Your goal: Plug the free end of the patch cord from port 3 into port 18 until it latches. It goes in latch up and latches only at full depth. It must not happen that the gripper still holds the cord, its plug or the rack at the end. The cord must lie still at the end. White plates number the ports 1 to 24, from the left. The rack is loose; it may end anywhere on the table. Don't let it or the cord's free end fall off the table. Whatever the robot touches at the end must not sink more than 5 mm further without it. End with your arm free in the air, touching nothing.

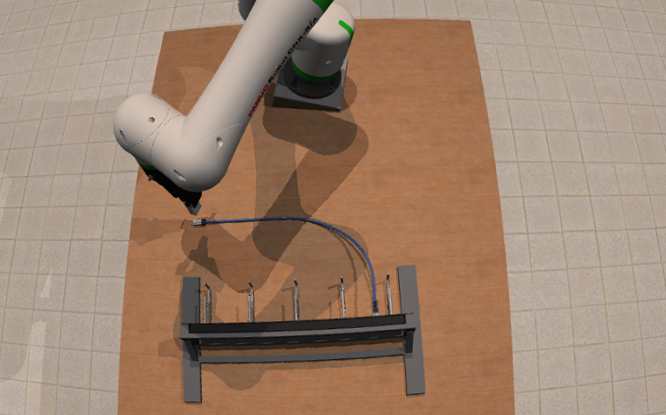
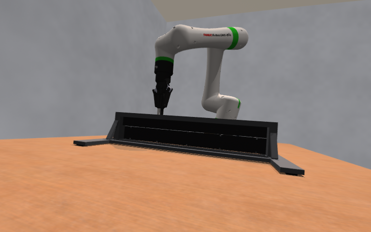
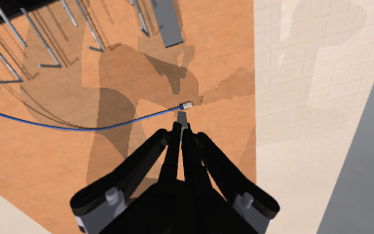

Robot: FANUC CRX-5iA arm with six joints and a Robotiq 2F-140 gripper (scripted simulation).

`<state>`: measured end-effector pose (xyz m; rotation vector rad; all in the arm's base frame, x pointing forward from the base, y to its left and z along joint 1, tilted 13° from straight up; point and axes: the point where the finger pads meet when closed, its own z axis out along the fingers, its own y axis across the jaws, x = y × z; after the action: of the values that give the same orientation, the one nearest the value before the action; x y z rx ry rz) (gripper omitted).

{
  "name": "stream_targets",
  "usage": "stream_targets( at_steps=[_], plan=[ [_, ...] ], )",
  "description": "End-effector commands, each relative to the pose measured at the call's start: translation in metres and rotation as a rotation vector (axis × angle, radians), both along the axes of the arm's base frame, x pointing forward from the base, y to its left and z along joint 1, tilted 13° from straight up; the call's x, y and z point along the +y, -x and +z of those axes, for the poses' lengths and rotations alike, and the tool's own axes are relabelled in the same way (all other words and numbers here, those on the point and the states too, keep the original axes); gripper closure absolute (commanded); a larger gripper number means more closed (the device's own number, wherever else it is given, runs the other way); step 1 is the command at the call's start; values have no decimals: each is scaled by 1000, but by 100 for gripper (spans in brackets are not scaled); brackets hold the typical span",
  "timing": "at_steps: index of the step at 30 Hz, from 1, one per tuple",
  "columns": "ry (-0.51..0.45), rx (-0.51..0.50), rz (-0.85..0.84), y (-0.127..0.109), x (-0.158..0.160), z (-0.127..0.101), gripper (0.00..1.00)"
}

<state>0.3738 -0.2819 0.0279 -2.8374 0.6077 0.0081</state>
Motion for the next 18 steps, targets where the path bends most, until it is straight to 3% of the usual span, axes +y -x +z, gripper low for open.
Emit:
stream_targets(
  at_steps=[1, 10, 12, 18],
  plan=[
    [1, 44, -162, 0, 0, 0, 100],
    [-13, 121, -487, 0, -1, 0, 100],
    [-13, 121, -487, 0, -1, 0, 100],
    [-24, 182, -746, 0, -1, 0, 100]
  ],
)
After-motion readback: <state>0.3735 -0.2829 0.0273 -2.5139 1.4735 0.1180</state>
